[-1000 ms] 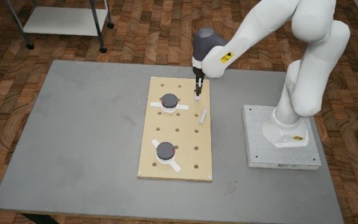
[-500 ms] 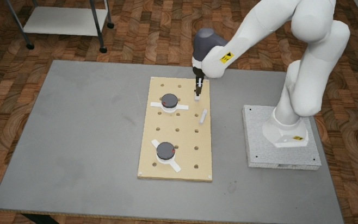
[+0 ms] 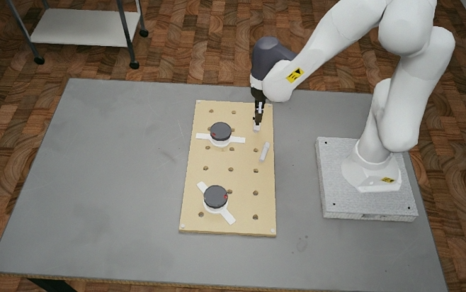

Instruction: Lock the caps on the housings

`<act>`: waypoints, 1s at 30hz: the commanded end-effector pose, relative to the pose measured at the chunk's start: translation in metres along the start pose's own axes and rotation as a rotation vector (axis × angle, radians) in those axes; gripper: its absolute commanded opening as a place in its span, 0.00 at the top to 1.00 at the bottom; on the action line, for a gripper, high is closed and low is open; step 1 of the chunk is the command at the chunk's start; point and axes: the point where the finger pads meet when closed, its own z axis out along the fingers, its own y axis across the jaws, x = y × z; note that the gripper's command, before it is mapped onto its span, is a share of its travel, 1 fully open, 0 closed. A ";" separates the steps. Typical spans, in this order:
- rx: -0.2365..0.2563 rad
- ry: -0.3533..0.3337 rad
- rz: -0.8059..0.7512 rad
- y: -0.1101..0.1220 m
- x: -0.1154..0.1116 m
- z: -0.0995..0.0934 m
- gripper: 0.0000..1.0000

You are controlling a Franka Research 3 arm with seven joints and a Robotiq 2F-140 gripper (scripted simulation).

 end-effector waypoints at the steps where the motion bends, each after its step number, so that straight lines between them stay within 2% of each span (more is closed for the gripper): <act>1: 0.001 -0.005 -0.007 0.000 -0.002 0.000 0.90; 30: 0.001 -0.005 -0.007 0.000 -0.002 0.004 0.90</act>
